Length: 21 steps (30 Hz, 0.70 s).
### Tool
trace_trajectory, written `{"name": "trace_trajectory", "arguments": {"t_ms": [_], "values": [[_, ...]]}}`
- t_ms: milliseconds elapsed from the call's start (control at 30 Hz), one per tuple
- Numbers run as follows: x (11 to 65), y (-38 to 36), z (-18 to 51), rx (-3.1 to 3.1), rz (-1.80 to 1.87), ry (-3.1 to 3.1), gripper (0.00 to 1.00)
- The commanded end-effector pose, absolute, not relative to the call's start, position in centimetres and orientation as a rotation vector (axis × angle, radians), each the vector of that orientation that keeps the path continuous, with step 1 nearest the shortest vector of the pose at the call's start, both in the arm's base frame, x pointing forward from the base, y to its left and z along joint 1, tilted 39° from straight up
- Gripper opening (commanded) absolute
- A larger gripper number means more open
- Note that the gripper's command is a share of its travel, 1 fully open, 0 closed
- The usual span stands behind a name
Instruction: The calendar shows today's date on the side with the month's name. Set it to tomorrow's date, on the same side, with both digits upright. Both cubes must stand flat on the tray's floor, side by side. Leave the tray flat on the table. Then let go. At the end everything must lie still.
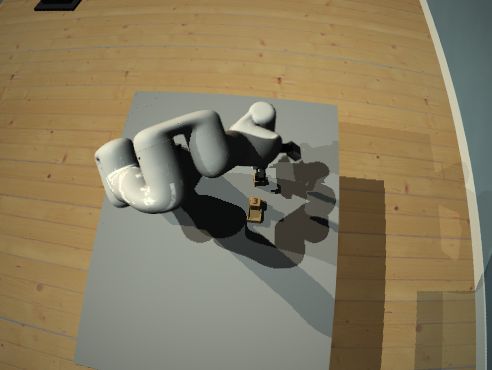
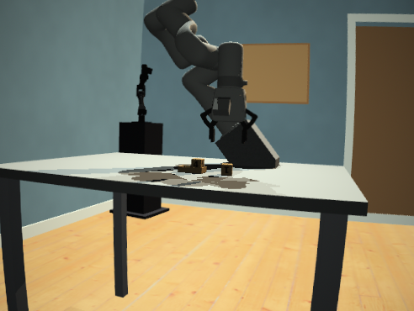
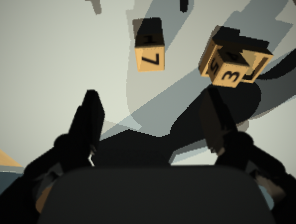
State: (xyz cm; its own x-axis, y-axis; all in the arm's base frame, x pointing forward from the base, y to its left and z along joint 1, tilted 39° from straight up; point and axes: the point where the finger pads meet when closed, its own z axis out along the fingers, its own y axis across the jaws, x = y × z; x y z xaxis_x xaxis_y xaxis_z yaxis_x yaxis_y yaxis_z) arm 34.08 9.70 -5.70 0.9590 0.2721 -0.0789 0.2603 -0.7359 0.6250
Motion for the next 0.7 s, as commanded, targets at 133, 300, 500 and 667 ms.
{"name": "trace_trajectory", "arguments": {"t_ms": [133,300,500,667], "values": [[34.17,9.87,-5.56,2.464,0.130,0.089,1.00],[34.16,9.89,-5.51,2.469,0.204,-0.123,1.00],[34.15,9.92,-5.47,2.460,0.273,-0.323,1.00],[34.14,9.95,-5.42,2.436,0.344,-0.532,1.00]]}}
